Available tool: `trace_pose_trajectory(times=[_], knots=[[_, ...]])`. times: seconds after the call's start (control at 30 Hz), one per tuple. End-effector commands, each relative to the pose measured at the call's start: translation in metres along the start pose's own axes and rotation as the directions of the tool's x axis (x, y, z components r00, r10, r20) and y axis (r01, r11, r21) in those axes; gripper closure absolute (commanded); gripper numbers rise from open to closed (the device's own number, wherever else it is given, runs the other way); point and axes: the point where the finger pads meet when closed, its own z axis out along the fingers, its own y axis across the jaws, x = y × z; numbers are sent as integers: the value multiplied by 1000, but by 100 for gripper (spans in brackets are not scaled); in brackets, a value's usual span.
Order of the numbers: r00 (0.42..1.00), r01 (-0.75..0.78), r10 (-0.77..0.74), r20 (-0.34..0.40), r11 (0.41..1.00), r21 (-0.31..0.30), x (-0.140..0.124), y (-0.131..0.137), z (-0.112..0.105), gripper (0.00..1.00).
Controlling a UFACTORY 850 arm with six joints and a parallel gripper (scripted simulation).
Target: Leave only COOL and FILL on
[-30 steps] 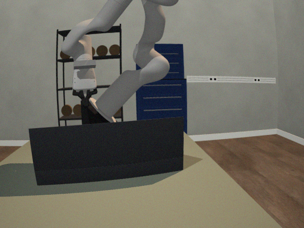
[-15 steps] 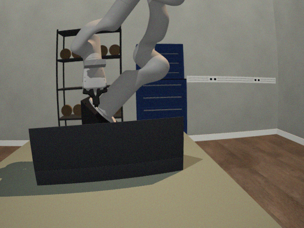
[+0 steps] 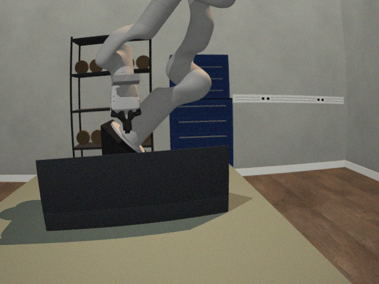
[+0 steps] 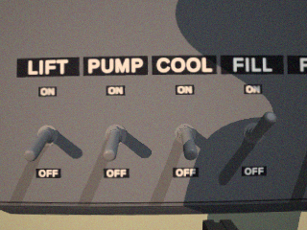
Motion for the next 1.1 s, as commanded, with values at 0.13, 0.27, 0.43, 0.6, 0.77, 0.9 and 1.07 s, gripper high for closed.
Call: trace_pose_trajectory(times=[0.13, 0.27, 0.43, 0.6, 0.77, 0.9, 1.07], knots=[[1000, 1, -1, -1, 1000, -1, 1, 0, 0, 100], [1000, 1, -1, -1, 1000, -1, 1, 0, 0, 100], [1000, 1, -1, -1, 1000, -1, 1, 0, 0, 100], [1000, 1, -1, -1, 1000, -1, 1, 0, 0, 100], [1000, 1, -1, -1, 1000, -1, 1, 0, 0, 100], [1000, 1, -1, -1, 1000, -1, 1, 0, 1, 100], [1000, 1, -1, -1, 1000, -1, 1, 0, 4, 100]])
